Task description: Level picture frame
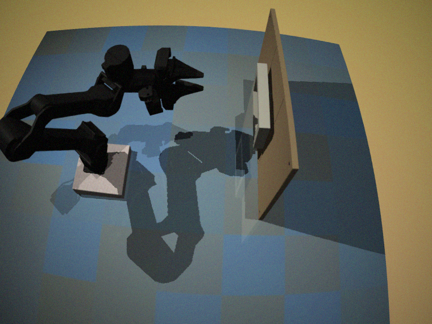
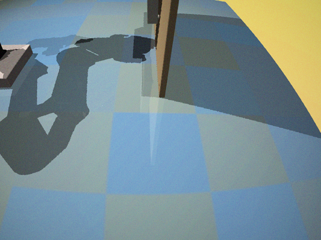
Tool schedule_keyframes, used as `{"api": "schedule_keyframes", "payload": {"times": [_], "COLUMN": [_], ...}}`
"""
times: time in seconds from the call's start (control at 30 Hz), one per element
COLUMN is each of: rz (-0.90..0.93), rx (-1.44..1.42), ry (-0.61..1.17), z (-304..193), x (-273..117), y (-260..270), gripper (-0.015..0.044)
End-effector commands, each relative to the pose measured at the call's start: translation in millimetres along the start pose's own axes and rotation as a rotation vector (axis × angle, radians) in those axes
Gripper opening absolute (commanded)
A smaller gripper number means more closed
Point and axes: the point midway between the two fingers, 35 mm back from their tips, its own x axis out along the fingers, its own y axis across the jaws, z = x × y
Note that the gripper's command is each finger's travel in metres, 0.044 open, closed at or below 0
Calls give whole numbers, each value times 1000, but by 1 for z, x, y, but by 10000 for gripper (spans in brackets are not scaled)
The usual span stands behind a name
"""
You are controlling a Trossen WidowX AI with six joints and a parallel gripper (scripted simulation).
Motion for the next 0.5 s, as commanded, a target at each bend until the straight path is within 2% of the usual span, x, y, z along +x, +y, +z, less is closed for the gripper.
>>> {"api": "schedule_keyframes", "payload": {"times": [0.0,0.47], "rz": [-8,-10], "rx": [9,10], "ry": [0,1], "z": [5,12], "x": [21,26], "y": [-14,-16], "gripper": [260,260]}}
